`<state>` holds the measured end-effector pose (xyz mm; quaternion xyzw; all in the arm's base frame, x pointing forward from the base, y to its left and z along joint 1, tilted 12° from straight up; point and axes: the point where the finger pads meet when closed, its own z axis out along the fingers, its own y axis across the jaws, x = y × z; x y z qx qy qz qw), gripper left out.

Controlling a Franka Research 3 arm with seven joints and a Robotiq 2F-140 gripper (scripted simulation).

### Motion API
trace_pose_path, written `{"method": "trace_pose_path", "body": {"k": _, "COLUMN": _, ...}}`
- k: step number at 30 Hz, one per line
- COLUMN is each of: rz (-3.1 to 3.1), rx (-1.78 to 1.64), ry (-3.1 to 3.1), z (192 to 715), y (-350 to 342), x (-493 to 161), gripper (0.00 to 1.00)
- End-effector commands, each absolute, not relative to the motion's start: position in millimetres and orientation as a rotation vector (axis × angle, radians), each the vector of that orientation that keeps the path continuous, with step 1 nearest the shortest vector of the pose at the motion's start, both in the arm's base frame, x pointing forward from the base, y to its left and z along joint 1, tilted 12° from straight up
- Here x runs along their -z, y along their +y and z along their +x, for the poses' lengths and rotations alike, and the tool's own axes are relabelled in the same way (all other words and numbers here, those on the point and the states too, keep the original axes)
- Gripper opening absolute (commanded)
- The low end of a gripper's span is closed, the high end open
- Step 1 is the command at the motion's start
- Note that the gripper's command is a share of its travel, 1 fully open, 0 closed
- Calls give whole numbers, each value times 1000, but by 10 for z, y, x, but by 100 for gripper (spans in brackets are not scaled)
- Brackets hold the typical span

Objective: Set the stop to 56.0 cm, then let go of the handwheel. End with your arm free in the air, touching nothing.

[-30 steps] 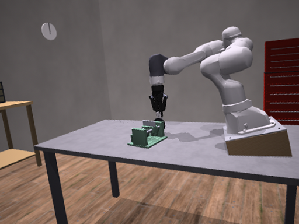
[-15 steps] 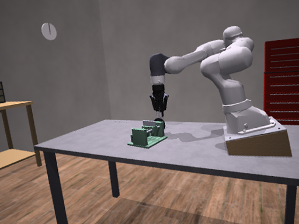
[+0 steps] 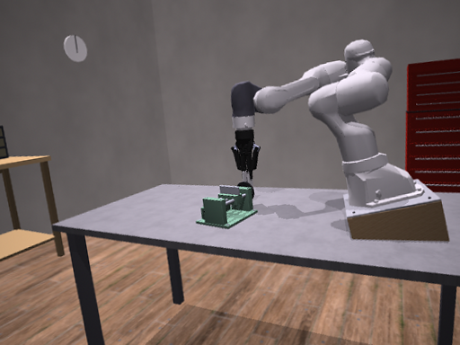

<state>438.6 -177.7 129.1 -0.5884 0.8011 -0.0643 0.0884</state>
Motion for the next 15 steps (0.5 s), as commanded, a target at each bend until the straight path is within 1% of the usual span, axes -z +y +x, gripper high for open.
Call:
{"method": "trace_pose_path", "body": {"k": 1, "rz": -1756, "rx": 181, "ry": 2385, "z": 4349, "y": -1761, "x": -1282, "gripper": 4}}
{"method": "trace_pose_path", "body": {"k": 15, "rz": -1756, "rx": 181, "ry": 2385, "z": 4319, "y": -1751, "x": -1274, "gripper": 4}}
